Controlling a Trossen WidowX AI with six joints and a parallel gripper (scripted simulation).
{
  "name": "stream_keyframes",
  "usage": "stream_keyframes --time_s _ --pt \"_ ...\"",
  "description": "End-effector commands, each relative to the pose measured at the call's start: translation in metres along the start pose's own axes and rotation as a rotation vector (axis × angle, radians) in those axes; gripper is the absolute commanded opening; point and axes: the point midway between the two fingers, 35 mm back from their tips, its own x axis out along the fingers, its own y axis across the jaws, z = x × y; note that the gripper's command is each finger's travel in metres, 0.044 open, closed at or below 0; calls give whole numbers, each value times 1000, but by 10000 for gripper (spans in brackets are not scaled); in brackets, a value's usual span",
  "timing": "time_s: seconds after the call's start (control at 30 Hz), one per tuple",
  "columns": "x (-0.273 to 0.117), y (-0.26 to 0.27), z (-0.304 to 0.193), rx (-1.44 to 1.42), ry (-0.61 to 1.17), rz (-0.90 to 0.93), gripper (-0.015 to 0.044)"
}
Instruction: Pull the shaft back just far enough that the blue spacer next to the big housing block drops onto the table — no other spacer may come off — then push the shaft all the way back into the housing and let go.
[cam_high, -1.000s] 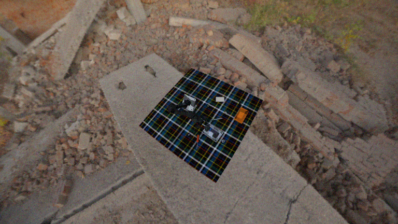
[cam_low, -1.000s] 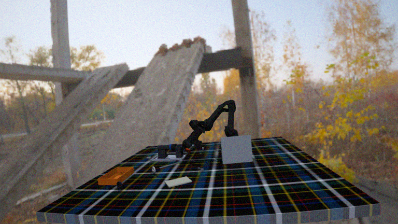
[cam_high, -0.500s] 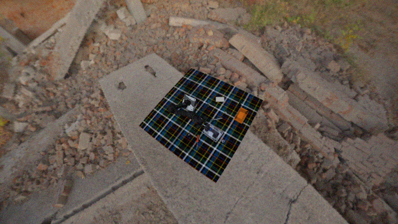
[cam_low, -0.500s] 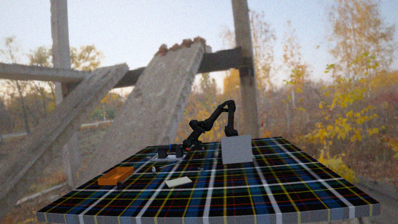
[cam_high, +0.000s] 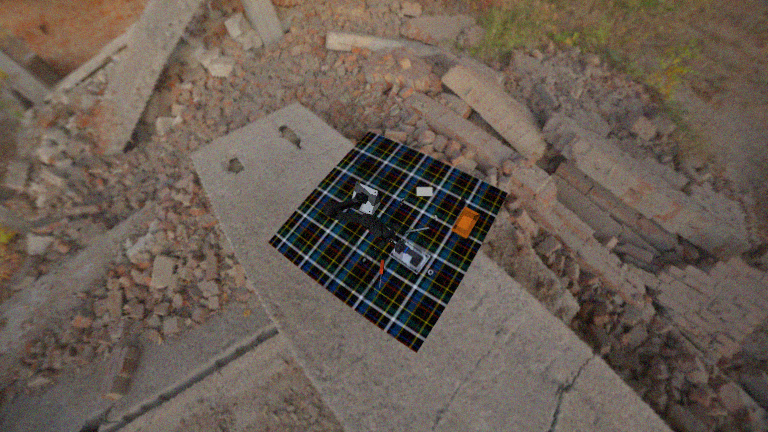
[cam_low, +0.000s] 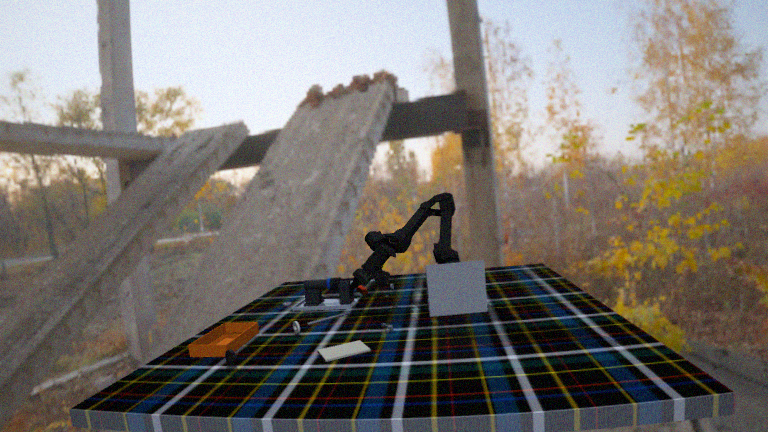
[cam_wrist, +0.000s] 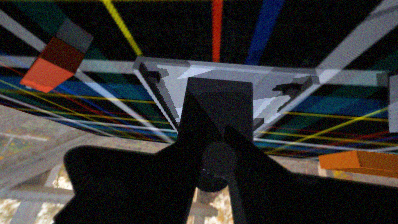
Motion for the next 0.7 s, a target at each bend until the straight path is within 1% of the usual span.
stream_keyframes --time_s 0.0,0.67 --pt "-2 0 2 -5 0 -2 0" --pt "-9 0 9 -6 0 -2 0"
